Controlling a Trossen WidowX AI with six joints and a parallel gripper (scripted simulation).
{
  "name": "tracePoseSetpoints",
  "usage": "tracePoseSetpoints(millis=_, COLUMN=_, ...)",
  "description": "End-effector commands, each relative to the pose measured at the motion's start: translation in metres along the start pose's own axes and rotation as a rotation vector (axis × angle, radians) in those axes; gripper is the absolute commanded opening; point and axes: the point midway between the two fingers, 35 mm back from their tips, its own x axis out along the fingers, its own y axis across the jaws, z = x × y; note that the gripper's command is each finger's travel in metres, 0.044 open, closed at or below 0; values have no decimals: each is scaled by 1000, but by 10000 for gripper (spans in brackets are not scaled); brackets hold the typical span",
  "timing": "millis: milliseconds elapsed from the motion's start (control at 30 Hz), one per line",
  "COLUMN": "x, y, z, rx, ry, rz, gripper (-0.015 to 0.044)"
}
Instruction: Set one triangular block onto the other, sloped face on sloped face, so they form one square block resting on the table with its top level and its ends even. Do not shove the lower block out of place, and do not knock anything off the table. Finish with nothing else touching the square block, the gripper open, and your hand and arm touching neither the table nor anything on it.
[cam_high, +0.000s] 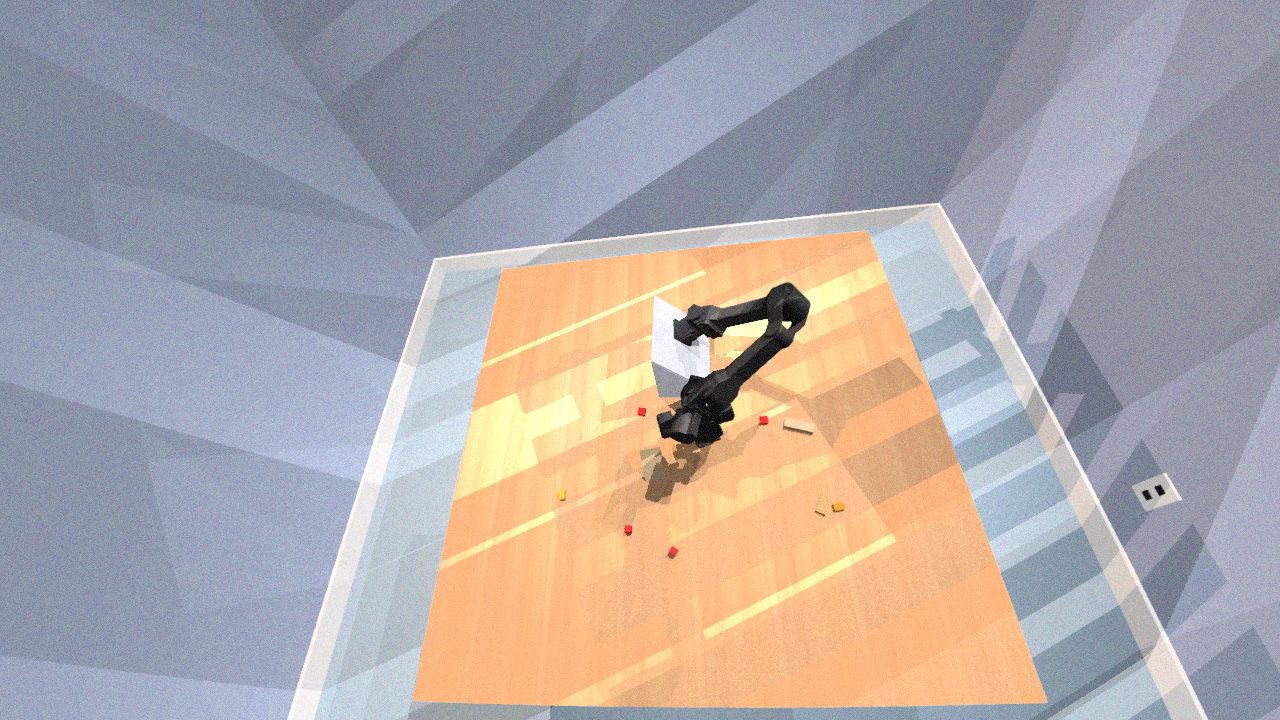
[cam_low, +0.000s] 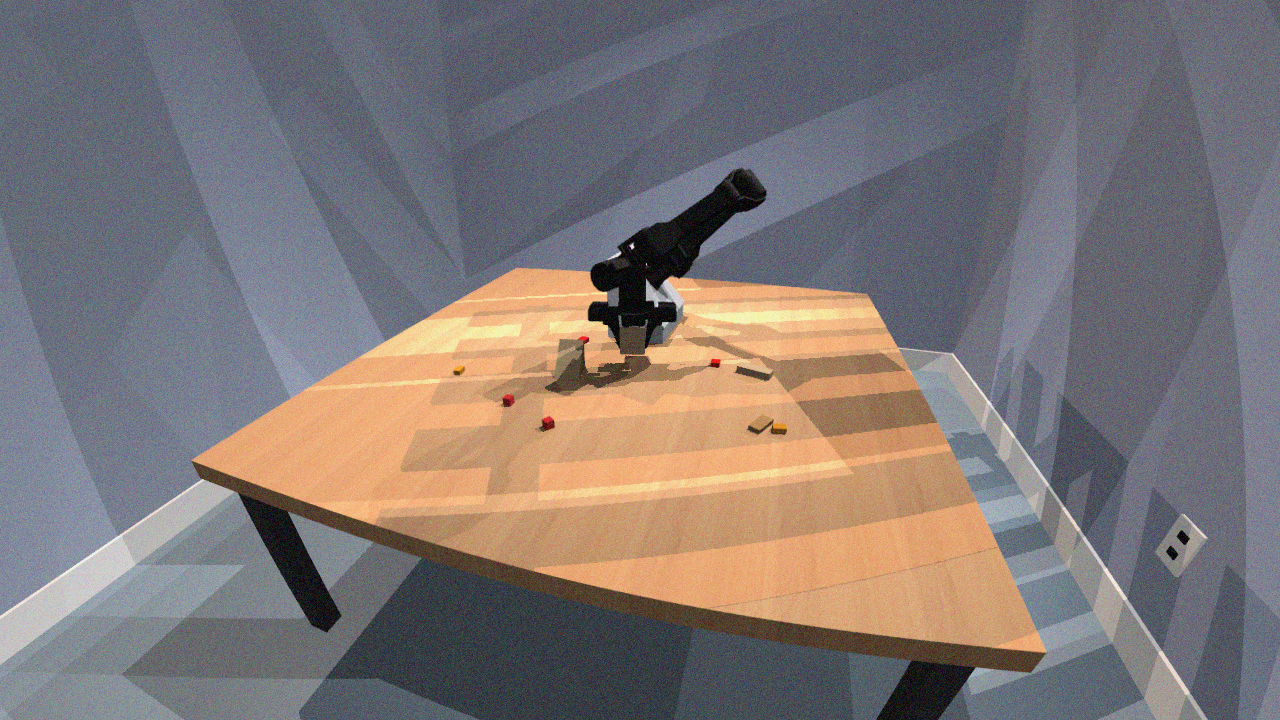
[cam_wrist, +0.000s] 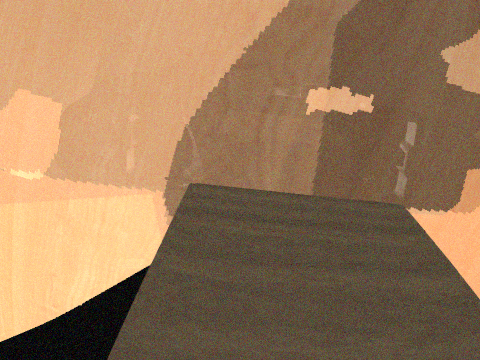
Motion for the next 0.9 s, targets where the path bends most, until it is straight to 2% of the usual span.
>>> tracePoseSetpoints(millis=0, x=0, y=0, z=0, rx=113, ry=0, rz=0, gripper=0)
tracePoseSetpoints(millis=867, x=0, y=-1, z=0, rx=793, ry=-1, rz=0, gripper=0)
